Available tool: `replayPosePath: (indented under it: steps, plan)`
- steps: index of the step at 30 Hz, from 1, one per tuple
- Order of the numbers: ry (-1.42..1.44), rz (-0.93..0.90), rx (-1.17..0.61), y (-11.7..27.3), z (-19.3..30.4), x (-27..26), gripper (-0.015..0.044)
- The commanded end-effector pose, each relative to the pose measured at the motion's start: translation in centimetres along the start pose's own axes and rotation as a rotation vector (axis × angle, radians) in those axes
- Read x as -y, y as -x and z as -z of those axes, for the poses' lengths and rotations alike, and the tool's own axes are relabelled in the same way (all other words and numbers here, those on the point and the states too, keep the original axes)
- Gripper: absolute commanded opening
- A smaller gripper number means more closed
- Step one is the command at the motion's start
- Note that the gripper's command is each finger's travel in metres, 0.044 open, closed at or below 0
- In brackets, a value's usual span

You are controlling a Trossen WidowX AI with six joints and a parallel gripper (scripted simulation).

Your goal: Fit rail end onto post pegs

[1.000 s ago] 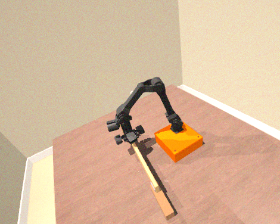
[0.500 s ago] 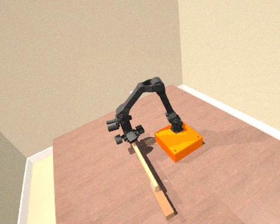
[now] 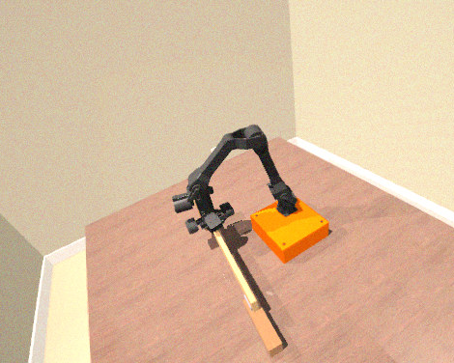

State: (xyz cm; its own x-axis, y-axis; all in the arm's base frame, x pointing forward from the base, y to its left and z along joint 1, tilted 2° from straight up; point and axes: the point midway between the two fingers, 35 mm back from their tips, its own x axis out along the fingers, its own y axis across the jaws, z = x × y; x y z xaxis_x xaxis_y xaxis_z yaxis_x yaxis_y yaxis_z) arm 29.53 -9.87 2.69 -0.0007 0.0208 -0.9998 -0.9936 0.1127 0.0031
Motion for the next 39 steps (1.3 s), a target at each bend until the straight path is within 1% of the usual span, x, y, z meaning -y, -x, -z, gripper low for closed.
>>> replayPosePath:
  steps: [1, 39]
  plan:
    - [0.0, 0.013, -0.005, 0.46, 0.04, 0.3, 0.0]
    - [0.0, 0.013, -0.005, 0.03, -0.21, 0.23, 0.0]
